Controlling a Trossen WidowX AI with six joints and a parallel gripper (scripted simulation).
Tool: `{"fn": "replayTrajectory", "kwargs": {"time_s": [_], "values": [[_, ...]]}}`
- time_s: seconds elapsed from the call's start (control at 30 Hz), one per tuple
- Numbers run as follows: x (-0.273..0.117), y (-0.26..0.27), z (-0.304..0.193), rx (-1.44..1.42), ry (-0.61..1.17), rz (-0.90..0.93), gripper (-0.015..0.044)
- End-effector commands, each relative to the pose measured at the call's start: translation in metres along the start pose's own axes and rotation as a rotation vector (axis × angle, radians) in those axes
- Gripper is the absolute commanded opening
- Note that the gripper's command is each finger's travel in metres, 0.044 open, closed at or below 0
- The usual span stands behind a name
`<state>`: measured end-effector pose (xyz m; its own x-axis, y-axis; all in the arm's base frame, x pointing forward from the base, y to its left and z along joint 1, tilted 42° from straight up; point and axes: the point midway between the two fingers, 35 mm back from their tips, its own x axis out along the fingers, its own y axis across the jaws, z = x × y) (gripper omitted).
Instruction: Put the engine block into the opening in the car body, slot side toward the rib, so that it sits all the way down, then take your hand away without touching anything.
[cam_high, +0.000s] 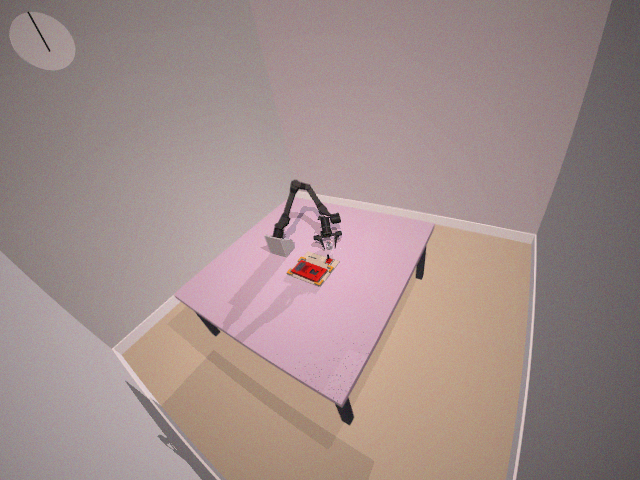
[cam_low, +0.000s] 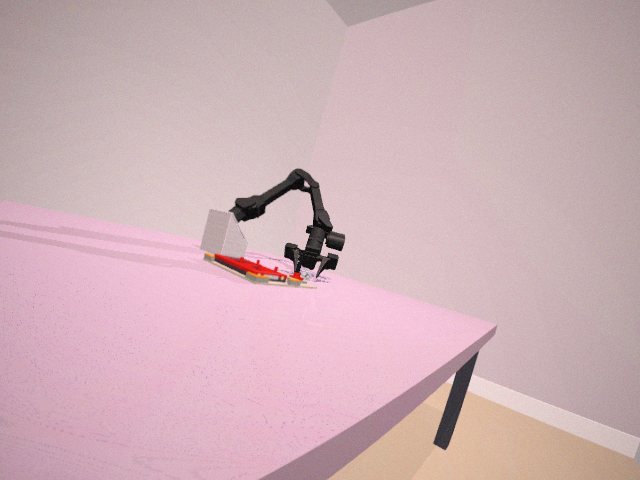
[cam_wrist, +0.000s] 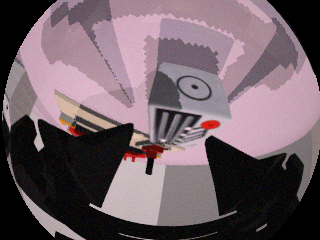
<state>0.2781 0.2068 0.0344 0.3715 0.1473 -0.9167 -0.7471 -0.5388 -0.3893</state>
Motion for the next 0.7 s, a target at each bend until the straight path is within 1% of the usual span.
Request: {"fn": "replayTrajectory", "kwargs": {"time_s": [0.0, 0.2, 0.53, 0.67], "values": [[0.0, 0.0, 0.0, -0.001, -0.001, 0.0, 0.044], [-0.002, 0.0, 0.0, -0.001, -0.004, 0.002, 0.044], [-0.042, -0.001, 0.002, -0.001, -0.008, 0.004, 0.044], [-0.045, -0.001, 0.002, -0.001, -0.008, 0.004, 0.044]]}}
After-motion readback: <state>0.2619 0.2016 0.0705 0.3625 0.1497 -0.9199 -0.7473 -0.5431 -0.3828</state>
